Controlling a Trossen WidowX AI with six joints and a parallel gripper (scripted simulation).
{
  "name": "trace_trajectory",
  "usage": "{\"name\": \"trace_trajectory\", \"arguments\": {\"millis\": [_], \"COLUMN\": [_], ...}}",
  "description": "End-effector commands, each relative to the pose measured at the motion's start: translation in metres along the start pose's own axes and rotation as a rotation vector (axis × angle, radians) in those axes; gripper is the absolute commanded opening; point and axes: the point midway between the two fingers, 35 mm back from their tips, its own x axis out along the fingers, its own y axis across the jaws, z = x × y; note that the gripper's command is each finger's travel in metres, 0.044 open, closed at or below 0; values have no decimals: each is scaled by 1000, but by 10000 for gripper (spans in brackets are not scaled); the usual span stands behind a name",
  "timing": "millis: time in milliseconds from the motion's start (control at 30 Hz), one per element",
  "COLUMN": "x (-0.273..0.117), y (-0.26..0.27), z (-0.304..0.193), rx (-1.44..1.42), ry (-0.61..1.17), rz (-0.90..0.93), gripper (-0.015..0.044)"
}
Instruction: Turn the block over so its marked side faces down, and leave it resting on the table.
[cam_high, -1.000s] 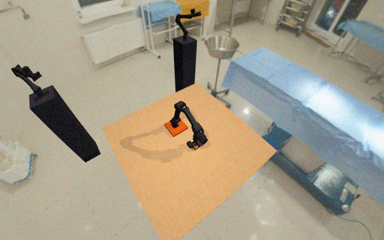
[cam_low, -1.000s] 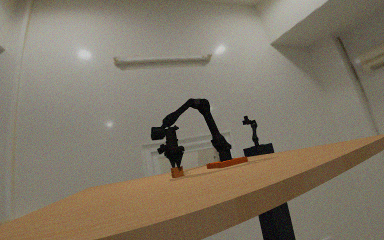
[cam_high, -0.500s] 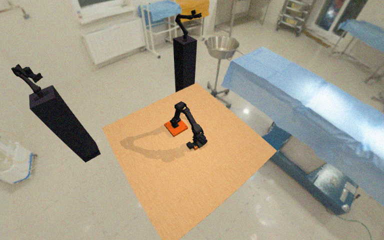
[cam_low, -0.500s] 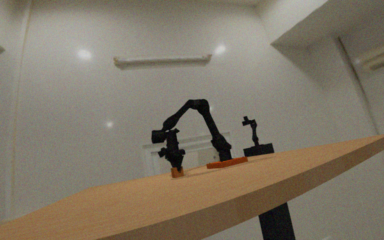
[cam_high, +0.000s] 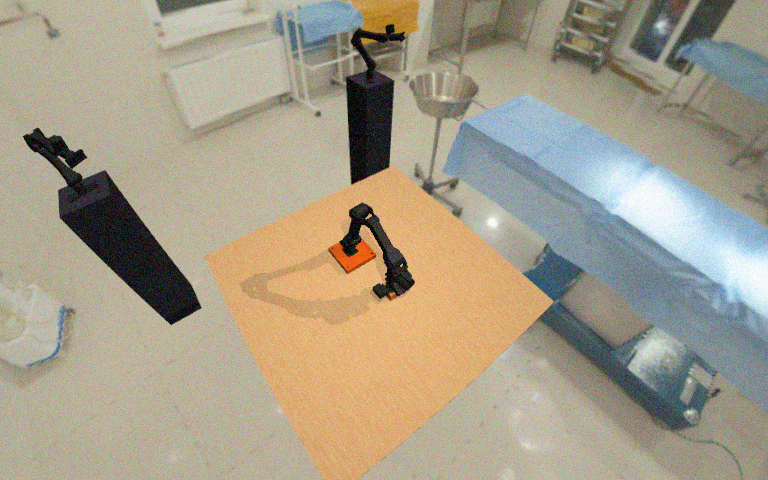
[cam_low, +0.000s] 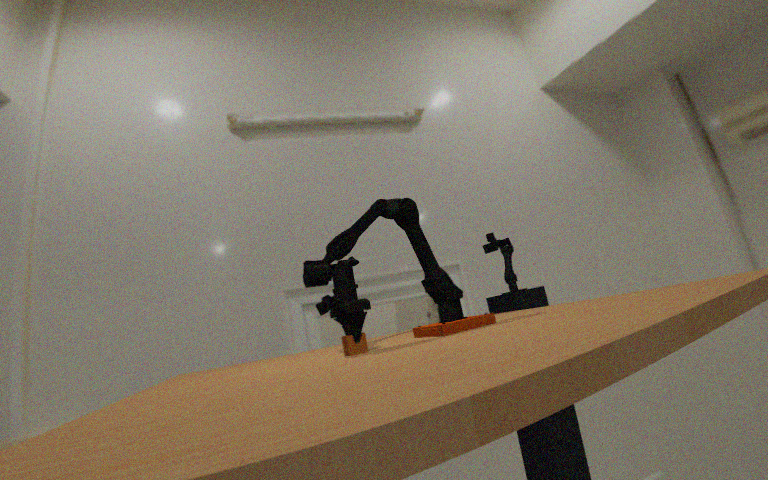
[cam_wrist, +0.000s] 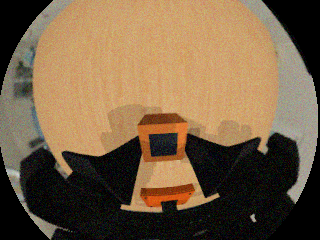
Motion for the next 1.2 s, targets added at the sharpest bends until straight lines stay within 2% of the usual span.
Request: {"name": "trace_trajectory", "arguments": {"millis": [0,133,267,367,533,1167], "x": [1,1,-14,-28,-28,-22], "y": [0,0,0,0,0,0], "z": [-1,-1,-1,-1,-1,-1], "rx": [-6,-6,-6,-6,-6,-9], "ry": [4,4,4,4,-7,-322], "rz": [-3,-3,-3,-3,-3,-4], "gripper": [130,103,0,0,0,0]}}
